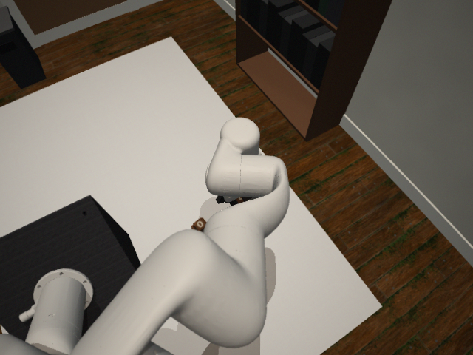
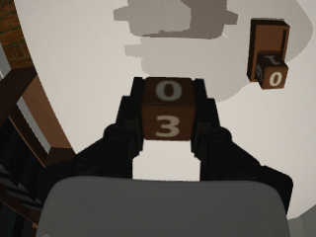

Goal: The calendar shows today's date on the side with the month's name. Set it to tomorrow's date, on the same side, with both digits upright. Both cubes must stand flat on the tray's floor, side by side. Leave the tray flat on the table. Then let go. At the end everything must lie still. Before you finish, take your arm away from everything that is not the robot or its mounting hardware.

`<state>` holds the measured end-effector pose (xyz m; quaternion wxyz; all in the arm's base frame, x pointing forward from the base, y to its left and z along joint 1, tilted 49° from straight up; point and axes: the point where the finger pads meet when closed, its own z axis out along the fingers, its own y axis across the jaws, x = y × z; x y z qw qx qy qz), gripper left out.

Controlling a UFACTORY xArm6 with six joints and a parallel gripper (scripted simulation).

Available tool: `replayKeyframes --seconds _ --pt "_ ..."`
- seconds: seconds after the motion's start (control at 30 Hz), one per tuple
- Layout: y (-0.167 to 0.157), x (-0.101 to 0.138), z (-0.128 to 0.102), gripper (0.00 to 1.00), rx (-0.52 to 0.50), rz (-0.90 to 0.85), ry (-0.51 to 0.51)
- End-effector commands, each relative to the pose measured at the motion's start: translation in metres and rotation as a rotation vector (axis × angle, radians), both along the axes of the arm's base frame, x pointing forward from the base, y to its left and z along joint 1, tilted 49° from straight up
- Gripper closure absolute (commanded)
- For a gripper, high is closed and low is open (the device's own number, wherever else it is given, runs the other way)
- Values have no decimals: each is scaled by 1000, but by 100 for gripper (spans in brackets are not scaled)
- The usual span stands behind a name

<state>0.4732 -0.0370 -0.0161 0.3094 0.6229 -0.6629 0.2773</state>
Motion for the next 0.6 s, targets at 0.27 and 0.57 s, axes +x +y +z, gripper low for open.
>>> replayKeyframes --seconds 0.27,0.57 --pt "1 1 1 73 -19 -204 -240" --pt "1 1 2 73 -32 -348 -405"
